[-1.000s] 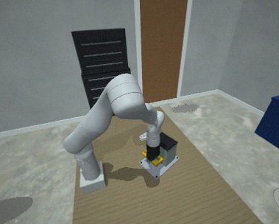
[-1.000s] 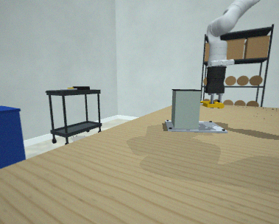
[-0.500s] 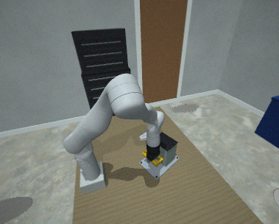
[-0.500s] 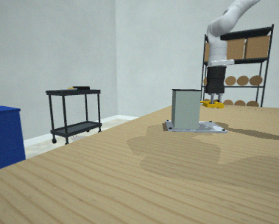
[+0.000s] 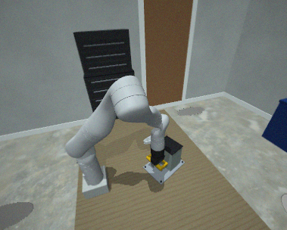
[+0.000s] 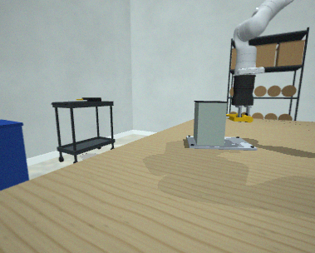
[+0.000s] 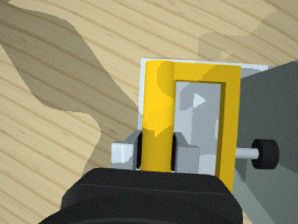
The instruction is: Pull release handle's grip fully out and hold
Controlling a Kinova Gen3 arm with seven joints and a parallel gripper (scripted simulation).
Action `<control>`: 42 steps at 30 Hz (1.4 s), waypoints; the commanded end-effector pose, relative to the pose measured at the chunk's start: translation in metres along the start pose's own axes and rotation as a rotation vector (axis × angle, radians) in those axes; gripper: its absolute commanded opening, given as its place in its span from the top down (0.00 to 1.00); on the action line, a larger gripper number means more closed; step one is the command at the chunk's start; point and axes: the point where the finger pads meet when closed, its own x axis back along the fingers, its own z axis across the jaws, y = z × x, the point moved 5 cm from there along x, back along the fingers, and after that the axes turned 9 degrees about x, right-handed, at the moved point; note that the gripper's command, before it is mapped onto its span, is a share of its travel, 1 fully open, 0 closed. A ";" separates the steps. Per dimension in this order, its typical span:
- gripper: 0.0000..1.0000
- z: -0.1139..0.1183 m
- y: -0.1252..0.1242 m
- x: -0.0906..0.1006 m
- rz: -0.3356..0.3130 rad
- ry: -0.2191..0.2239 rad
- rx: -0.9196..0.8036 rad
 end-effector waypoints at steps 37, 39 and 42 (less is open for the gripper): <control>1.00 -0.002 0.000 0.000 -0.001 0.000 0.000; 1.00 -0.003 0.000 0.000 -0.001 0.000 0.000; 1.00 -0.007 -0.001 0.000 -0.001 0.000 0.000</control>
